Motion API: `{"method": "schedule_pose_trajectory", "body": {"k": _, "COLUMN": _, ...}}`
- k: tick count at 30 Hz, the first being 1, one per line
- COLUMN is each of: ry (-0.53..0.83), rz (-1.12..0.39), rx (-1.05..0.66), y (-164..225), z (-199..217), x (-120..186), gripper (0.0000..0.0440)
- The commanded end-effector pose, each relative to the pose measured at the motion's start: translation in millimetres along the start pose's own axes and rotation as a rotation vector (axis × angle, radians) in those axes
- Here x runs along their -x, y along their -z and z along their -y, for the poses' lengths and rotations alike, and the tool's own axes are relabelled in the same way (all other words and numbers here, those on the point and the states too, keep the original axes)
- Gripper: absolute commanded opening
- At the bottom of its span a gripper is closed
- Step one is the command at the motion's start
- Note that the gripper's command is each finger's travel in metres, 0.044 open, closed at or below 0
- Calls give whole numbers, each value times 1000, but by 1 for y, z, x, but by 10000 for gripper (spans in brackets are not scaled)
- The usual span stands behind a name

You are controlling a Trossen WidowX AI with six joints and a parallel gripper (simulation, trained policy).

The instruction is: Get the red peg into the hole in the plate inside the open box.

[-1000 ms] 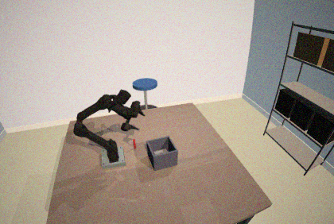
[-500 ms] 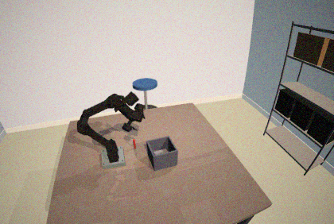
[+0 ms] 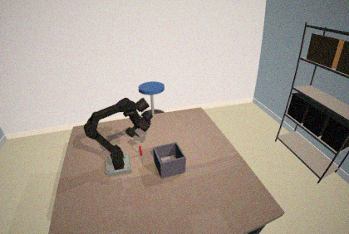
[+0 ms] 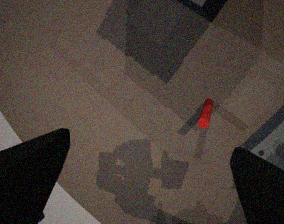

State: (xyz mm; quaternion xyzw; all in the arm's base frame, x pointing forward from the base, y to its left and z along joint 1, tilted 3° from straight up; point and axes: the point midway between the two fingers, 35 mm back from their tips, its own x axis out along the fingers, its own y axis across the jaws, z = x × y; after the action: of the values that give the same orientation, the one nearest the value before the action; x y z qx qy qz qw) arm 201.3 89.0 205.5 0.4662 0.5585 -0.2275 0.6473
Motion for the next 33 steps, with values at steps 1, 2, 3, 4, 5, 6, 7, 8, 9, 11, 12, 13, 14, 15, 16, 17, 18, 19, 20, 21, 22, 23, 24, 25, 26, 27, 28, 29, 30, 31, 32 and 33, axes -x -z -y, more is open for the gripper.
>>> {"method": "schedule_pose_trajectory", "body": {"k": 1, "ry": 49, "rz": -30, "rx": -36, "y": 7, "z": 6, "x": -9, "gripper": 440}}
{"method": "schedule_pose_trajectory", "body": {"k": 2, "ry": 65, "rz": -37, "rx": -48, "y": 9, "z": 7, "x": -12, "gripper": 440}}
{"method": "schedule_pose_trajectory", "body": {"k": 3, "ry": 80, "rz": -44, "rx": -60, "y": 12, "z": 9, "x": -15, "gripper": 440}}
{"method": "schedule_pose_trajectory", "body": {"k": 4, "ry": 95, "rz": -51, "rx": -71, "y": 14, "z": 10, "x": -18, "gripper": 440}}
{"method": "schedule_pose_trajectory", "body": {"k": 5, "ry": 110, "rz": -56, "rx": -83, "y": 16, "z": 12, "x": -21, "gripper": 440}}
{"method": "schedule_pose_trajectory", "body": {"k": 6, "ry": 126, "rz": -61, "rx": -94, "y": 18, "z": 13, "x": -23, "gripper": 440}}
{"method": "schedule_pose_trajectory", "body": {"k": 7, "ry": 141, "rz": -66, "rx": -105, "y": 20, "z": 15, "x": -26, "gripper": 440}}
{"method": "schedule_pose_trajectory", "body": {"k": 8, "ry": 156, "rz": -69, "rx": -115, "y": 22, "z": 16, "x": -29, "gripper": 440}}
{"method": "schedule_pose_trajectory", "body": {"k": 9, "ry": 171, "rz": -72, "rx": -125, "y": 24, "z": 18, "x": -32, "gripper": 440}}
{"method": "schedule_pose_trajectory", "body": {"k": 11, "ry": 199, "rz": -77, "rx": -143, "y": 27, "z": 22, "x": -37, "gripper": 440}}
{"method": "schedule_pose_trajectory", "body": {"k": 12, "ry": 213, "rz": -78, "rx": -151, "y": 29, "z": 23, "x": -39, "gripper": 440}}
{"method": "schedule_pose_trajectory", "body": {"k": 13, "ry": 227, "rz": -79, "rx": -159, "y": 31, "z": 25, "x": -42, "gripper": 440}}
{"method": "schedule_pose_trajectory", "body": {"k": 14, "ry": 240, "rz": -79, "rx": -166, "y": 32, "z": 27, "x": -45, "gripper": 440}}
{"method": "schedule_pose_trajectory", "body": {"k": 15, "ry": 253, "rz": -79, "rx": -172, "y": 33, "z": 29, "x": -47, "gripper": 440}}
{"method": "schedule_pose_trajectory", "body": {"k": 16, "ry": 266, "rz": -79, "rx": -178, "y": 34, "z": 31, "x": -50, "gripper": 440}}
{"method": "schedule_pose_trajectory", "body": {"k": 17, "ry": 278, "rz": -78, "rx": -183, "y": 36, "z": 32, "x": -52, "gripper": 440}}
{"method": "schedule_pose_trajectory", "body": {"k": 18, "ry": 289, "rz": -77, "rx": -188, "y": 37, "z": 34, "x": -54, "gripper": 440}}
{"method": "schedule_pose_trajectory", "body": {"k": 19, "ry": 300, "rz": -76, "rx": -192, "y": 38, "z": 36, "x": -57, "gripper": 440}}
{"method": "schedule_pose_trajectory", "body": {"k": 20, "ry": 310, "rz": -75, "rx": -195, "y": 39, "z": 37, "x": -59, "gripper": 440}}
{"method": "schedule_pose_trajectory", "body": {"k": 21, "ry": 320, "rz": -73, "rx": -198, "y": 39, "z": 39, "x": -61, "gripper": 440}}
{"method": "schedule_pose_trajectory", "body": {"k": 22, "ry": 330, "rz": -70, "rx": -201, "y": 40, "z": 41, "x": -64, "gripper": 440}}
{"method": "schedule_pose_trajectory", "body": {"k": 23, "ry": 339, "rz": -68, "rx": -203, "y": 40, "z": 43, "x": -66, "gripper": 440}}
{"method": "schedule_pose_trajectory", "body": {"k": 24, "ry": 347, "rz": -65, "rx": -206, "y": 41, "z": 44, "x": -69, "gripper": 440}}
{"method": "schedule_pose_trajectory", "body": {"k": 25, "ry": 355, "rz": -62, "rx": -208, "y": 41, "z": 46, "x": -72, "gripper": 440}}
{"method": "schedule_pose_trajectory", "body": {"k": 26, "ry": 363, "rz": -59, "rx": -210, "y": 40, "z": 48, "x": -75, "gripper": 440}}
{"method": "schedule_pose_trajectory", "body": {"k": 27, "ry": 370, "rz": -55, "rx": -213, "y": 40, "z": 50, "x": -79, "gripper": 440}}
{"method": "schedule_pose_trajectory", "body": {"k": 28, "ry": 376, "rz": -53, "rx": -215, "y": 40, "z": 51, "x": -82, "gripper": 440}}
{"method": "schedule_pose_trajectory", "body": {"k": 29, "ry": 383, "rz": -50, "rx": -218, "y": 40, "z": 53, "x": -85, "gripper": 440}}
{"method": "schedule_pose_trajectory", "body": {"k": 30, "ry": 388, "rz": -48, "rx": -221, "y": 40, "z": 55, "x": -88, "gripper": 440}}
{"method": "schedule_pose_trajectory", "body": {"k": 31, "ry": 393, "rz": -46, "rx": -223, "y": 39, "z": 57, "x": -92, "gripper": 440}}
{"method": "schedule_pose_trajectory", "body": {"k": 32, "ry": 398, "rz": -43, "rx": -226, "y": 39, "z": 58, "x": -95, "gripper": 440}}
{"method": "schedule_pose_trajectory", "body": {"k": 33, "ry": 403, "rz": -41, "rx": -229, "y": 39, "z": 60, "x": -98, "gripper": 440}}
